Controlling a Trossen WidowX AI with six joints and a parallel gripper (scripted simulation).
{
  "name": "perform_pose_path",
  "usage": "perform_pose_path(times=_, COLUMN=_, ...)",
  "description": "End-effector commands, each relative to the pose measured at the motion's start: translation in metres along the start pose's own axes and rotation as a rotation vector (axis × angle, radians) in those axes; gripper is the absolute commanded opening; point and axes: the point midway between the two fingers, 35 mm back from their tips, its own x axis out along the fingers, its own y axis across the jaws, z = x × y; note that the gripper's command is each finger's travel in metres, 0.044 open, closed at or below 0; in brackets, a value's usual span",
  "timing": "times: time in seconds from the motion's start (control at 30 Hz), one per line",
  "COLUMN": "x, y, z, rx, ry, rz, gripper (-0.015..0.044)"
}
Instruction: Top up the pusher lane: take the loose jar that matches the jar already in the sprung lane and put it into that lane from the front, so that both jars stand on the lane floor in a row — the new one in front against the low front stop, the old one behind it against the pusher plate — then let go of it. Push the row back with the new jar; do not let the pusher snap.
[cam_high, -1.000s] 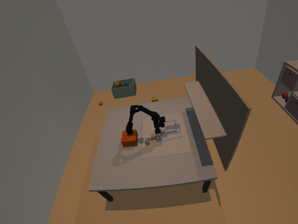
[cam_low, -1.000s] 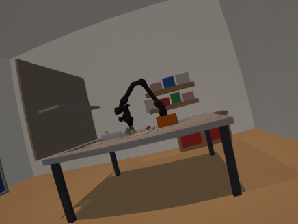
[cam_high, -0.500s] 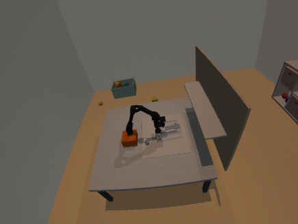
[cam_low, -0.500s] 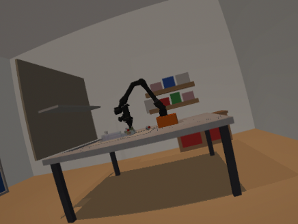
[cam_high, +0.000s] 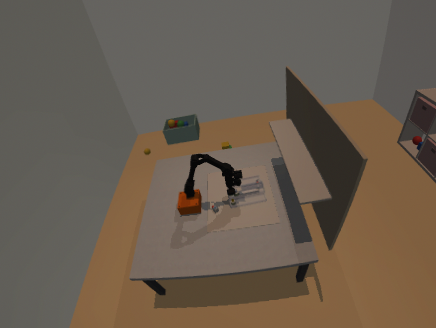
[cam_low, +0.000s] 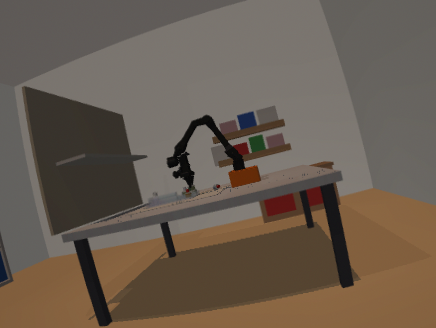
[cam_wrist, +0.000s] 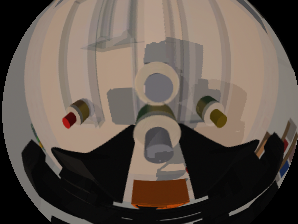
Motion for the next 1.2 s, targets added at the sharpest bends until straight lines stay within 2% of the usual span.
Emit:
perform_pose_path(times=0.0, x=-0.0047, y=-0.0007, z=0.0107, rx=0.002, ry=-0.038, rz=-0.003, gripper=0.0000)
perform_pose_path(times=1.17, x=-0.0049, y=-0.0007, z=0.0147, rx=0.002, ry=-0.038, rz=-0.003, gripper=0.0000)
